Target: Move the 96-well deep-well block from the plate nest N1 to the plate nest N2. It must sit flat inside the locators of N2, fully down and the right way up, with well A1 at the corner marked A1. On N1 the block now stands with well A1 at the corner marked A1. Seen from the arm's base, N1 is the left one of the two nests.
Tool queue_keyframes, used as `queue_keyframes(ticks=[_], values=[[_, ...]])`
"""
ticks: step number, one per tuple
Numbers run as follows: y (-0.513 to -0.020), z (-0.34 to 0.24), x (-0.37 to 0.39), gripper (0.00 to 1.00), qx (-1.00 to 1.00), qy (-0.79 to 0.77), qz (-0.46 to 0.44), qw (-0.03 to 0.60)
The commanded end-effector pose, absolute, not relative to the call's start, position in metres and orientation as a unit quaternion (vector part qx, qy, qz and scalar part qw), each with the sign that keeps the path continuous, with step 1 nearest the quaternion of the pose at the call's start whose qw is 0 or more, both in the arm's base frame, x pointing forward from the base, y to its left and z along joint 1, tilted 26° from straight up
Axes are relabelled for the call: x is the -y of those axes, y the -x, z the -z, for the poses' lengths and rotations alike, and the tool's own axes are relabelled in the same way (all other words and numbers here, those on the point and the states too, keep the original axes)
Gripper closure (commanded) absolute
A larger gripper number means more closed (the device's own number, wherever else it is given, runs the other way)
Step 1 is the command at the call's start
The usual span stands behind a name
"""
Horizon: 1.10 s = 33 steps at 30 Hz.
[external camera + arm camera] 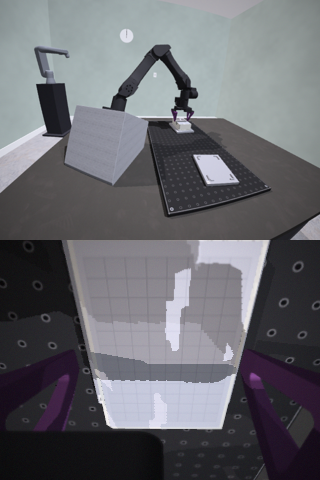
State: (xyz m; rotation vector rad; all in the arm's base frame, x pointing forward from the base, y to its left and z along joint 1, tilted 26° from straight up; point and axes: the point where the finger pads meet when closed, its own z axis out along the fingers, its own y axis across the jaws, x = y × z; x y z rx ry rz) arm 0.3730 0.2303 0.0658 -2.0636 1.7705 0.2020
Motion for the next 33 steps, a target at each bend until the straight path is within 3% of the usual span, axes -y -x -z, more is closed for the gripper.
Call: queue_keyframes(ticks=[1,33], values=[[-0.378,-0.07,-0.232,0.0,-0.635,0.738,-0.067,0.218],[-0.385,-0.036,-0.247,0.0,-0.635,0.738,-0.068,0.218]])
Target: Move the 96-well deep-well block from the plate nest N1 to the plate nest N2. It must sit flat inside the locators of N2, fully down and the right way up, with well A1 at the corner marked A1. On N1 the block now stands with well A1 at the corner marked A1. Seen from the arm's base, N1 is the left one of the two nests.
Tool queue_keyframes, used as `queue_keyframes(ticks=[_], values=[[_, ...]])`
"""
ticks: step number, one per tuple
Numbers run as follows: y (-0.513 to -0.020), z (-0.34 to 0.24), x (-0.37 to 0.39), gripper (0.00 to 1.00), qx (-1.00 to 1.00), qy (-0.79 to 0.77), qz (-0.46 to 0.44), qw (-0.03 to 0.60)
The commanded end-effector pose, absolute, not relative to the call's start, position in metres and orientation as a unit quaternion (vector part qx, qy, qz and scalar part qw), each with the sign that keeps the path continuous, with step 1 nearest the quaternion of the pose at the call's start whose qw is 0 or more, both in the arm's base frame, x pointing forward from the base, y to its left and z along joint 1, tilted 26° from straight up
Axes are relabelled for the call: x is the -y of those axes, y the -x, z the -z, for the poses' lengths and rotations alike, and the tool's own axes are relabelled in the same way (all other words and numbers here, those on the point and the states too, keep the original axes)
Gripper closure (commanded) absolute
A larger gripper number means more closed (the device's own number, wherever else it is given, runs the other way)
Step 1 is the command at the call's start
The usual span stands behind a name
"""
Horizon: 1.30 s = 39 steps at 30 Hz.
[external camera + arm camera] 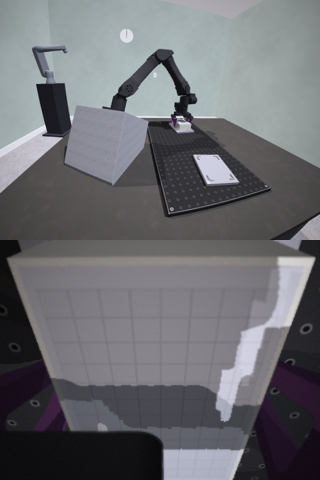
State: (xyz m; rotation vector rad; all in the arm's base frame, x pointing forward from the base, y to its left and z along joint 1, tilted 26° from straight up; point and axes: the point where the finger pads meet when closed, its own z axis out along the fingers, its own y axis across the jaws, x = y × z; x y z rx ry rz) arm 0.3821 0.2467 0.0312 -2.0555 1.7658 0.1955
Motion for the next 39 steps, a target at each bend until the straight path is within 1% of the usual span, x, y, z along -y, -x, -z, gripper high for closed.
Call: queue_keyframes(ticks=[1,9,10,39], values=[[-0.3849,-0.0363,-0.247,0.0,-0.635,0.738,-0.068,0.218],[-0.3848,-0.0362,-0.247,0.0,-0.635,0.738,-0.068,0.218],[-0.3848,-0.0362,-0.247,1.0,-0.635,0.738,-0.068,0.218],[-0.3848,-0.0362,-0.247,1.0,-0.635,0.738,-0.068,0.218]])
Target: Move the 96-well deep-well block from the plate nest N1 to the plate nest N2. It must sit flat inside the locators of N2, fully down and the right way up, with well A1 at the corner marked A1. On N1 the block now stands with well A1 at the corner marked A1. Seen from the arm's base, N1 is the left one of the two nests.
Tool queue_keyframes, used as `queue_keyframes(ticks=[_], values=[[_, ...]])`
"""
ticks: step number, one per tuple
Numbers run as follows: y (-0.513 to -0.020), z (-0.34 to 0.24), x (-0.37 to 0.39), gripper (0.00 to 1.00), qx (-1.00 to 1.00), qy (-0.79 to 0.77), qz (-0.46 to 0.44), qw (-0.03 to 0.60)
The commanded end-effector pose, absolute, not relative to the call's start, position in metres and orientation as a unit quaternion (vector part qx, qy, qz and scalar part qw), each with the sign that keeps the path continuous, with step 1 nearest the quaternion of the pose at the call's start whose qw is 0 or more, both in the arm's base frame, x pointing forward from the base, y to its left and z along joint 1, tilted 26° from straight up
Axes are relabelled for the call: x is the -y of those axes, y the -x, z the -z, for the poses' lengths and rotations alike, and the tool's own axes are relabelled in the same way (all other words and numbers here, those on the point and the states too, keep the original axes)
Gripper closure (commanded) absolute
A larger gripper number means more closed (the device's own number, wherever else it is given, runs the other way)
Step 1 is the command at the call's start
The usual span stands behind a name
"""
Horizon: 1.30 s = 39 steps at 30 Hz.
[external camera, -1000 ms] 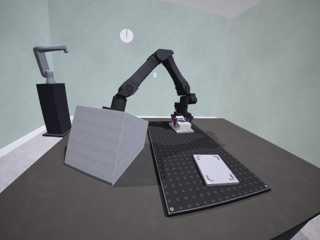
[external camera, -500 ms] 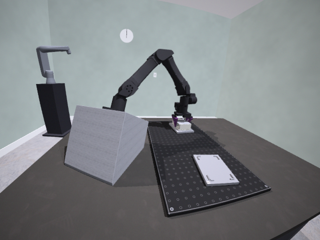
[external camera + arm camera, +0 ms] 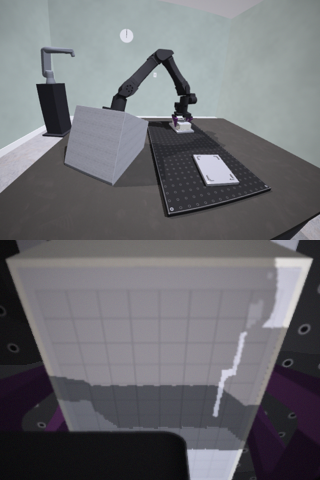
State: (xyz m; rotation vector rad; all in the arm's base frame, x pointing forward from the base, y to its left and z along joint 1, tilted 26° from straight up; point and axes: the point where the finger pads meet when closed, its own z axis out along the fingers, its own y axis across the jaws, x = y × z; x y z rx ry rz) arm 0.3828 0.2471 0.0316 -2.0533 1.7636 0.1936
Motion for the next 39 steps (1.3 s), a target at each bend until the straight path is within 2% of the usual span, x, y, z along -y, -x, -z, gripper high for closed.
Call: queue_keyframes(ticks=[1,39], values=[[-0.385,-0.036,-0.247,1.0,-0.635,0.738,-0.068,0.218],[-0.376,-0.081,-0.227,1.0,-0.635,0.738,-0.067,0.218]])
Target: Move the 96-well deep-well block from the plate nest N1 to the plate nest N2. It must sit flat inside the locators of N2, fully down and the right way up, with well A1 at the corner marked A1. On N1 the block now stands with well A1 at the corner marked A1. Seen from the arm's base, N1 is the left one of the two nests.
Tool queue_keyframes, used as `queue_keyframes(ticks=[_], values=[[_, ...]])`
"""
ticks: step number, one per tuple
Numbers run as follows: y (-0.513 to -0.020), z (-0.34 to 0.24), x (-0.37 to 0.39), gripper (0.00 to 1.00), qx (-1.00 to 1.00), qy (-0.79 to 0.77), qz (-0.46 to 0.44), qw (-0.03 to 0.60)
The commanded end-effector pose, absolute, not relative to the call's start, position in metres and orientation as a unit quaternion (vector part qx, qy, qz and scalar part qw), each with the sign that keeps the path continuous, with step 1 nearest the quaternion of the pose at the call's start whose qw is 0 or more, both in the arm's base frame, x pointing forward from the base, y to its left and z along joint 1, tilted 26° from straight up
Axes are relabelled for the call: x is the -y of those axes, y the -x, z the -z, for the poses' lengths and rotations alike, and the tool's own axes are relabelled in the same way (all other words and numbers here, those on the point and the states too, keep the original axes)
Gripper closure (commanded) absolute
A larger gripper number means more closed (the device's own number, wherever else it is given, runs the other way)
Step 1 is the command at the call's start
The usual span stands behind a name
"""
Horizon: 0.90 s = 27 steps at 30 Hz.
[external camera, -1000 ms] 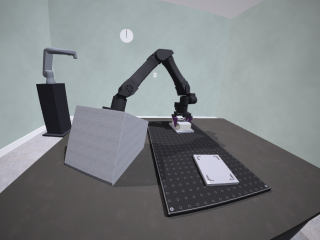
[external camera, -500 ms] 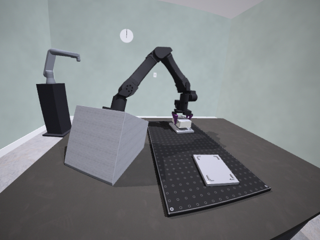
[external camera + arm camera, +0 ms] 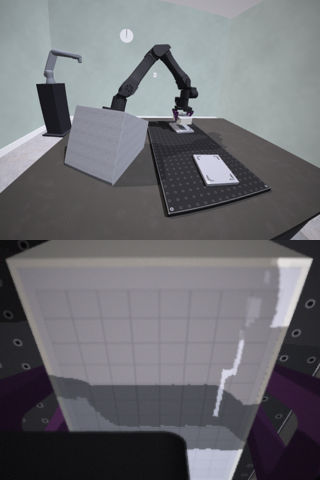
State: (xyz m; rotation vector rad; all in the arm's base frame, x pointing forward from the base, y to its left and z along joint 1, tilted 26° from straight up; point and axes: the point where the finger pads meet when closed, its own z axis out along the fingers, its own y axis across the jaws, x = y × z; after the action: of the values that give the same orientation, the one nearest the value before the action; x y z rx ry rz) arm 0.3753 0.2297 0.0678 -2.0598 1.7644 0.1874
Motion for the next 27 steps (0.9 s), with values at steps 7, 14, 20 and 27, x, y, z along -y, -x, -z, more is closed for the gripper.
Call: queue_keyframes(ticks=[7,14,20,27], values=[[-0.374,-0.092,-0.222,1.0,-0.635,0.738,-0.067,0.218],[-0.373,-0.099,-0.219,1.0,-0.635,0.738,-0.067,0.218],[-0.371,-0.108,-0.214,1.0,-0.635,0.738,-0.067,0.218],[-0.37,-0.115,-0.211,1.0,-0.635,0.738,-0.067,0.218]])
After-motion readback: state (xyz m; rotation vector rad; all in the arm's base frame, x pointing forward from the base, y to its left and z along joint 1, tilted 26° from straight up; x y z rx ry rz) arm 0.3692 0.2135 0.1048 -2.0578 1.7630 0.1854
